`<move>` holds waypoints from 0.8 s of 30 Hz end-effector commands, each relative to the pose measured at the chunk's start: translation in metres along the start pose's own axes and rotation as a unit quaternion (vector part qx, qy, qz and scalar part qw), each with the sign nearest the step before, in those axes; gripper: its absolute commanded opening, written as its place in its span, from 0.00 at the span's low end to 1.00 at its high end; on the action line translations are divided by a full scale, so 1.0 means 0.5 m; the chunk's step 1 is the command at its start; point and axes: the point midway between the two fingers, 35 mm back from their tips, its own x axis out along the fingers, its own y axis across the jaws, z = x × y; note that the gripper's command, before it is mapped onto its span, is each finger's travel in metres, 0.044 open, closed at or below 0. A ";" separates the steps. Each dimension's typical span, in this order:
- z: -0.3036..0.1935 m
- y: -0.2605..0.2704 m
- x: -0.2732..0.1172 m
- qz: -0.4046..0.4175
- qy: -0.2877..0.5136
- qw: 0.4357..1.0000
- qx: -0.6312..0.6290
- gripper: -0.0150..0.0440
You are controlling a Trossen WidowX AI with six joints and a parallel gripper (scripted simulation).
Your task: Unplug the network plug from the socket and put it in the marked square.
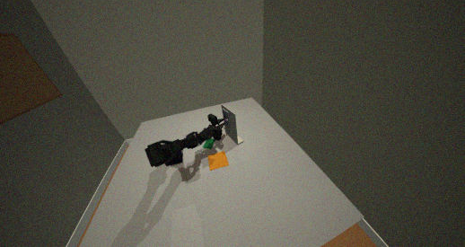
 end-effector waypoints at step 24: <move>0.012 -0.001 0.043 0.000 -0.004 1.000 0.002 0.36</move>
